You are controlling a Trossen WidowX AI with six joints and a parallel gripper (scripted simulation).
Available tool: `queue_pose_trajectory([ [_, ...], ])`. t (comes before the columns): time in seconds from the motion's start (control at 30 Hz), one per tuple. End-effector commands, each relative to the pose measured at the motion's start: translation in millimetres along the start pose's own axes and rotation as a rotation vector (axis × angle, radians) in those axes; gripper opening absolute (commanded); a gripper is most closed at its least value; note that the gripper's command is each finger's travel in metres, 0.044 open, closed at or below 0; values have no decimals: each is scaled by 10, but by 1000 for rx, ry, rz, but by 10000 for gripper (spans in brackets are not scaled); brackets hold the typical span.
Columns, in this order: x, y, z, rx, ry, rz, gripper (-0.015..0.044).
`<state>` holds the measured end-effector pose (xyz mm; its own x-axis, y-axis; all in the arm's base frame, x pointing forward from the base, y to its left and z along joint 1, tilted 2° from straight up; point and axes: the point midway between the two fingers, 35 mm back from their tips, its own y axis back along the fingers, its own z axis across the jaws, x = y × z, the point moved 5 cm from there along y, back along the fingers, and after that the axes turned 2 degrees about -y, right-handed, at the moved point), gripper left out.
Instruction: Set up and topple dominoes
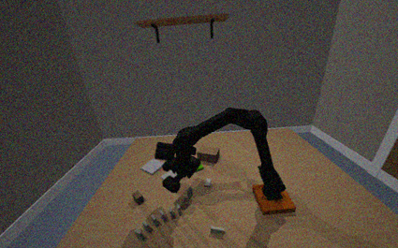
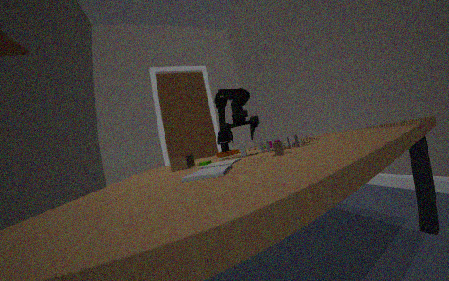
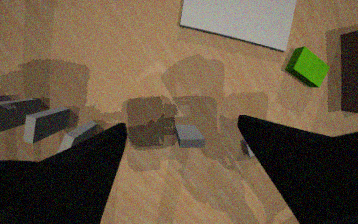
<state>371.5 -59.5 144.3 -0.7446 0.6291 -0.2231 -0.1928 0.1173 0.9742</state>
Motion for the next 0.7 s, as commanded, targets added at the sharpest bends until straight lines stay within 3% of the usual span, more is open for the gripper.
queue_pose_trajectory([
  [0.0,38,349,-151,-13,-89,196,440],
  [0.33,40,336,-150,-13,-89,196,440],
  [0.67,163,-290,-133,-14,-89,196,440],
])
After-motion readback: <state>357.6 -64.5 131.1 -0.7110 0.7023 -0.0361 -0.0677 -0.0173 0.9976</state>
